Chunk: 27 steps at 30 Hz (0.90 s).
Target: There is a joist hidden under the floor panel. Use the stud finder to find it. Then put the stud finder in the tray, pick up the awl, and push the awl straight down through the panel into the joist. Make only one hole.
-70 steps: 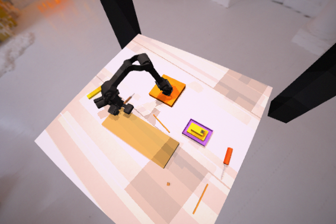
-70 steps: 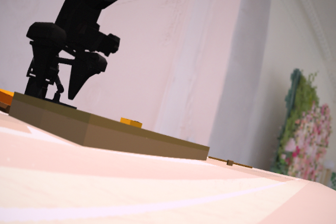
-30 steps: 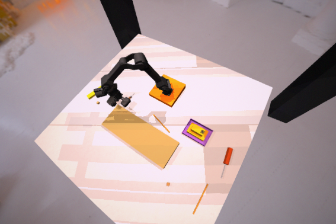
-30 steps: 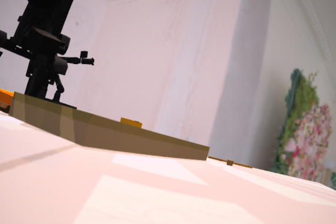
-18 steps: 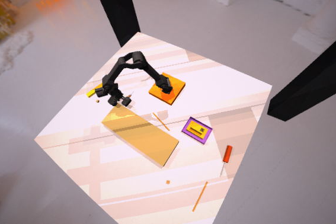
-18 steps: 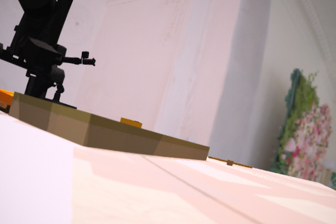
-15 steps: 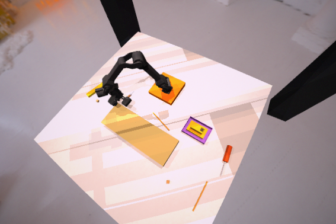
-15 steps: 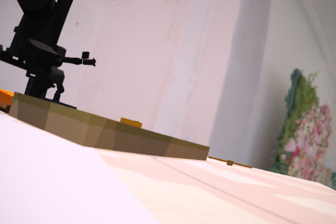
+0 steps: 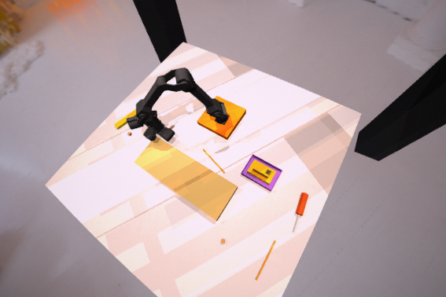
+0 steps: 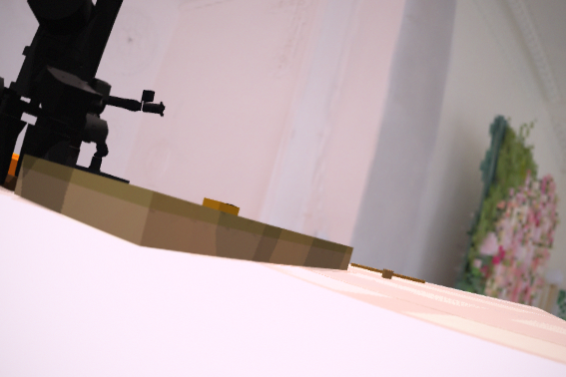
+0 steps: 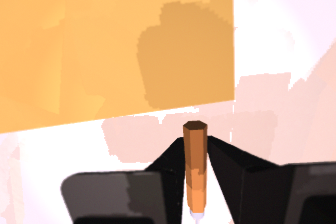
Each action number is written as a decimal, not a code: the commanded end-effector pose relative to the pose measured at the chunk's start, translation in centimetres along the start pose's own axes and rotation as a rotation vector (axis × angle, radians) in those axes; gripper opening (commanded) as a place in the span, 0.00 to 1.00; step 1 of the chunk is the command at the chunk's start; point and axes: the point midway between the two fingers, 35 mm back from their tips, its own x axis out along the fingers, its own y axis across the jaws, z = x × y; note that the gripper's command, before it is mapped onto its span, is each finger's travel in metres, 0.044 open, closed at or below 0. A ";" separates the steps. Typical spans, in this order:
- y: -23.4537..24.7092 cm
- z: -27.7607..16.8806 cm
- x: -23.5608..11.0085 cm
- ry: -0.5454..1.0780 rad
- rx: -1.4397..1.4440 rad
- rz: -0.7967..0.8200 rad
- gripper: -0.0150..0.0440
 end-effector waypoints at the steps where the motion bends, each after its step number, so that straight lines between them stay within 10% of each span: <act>1: 0.0 0.0 0.1 0.000 0.004 -0.001 0.30; 27: 0.0 -0.9 -12.2 0.000 0.004 -0.001 0.25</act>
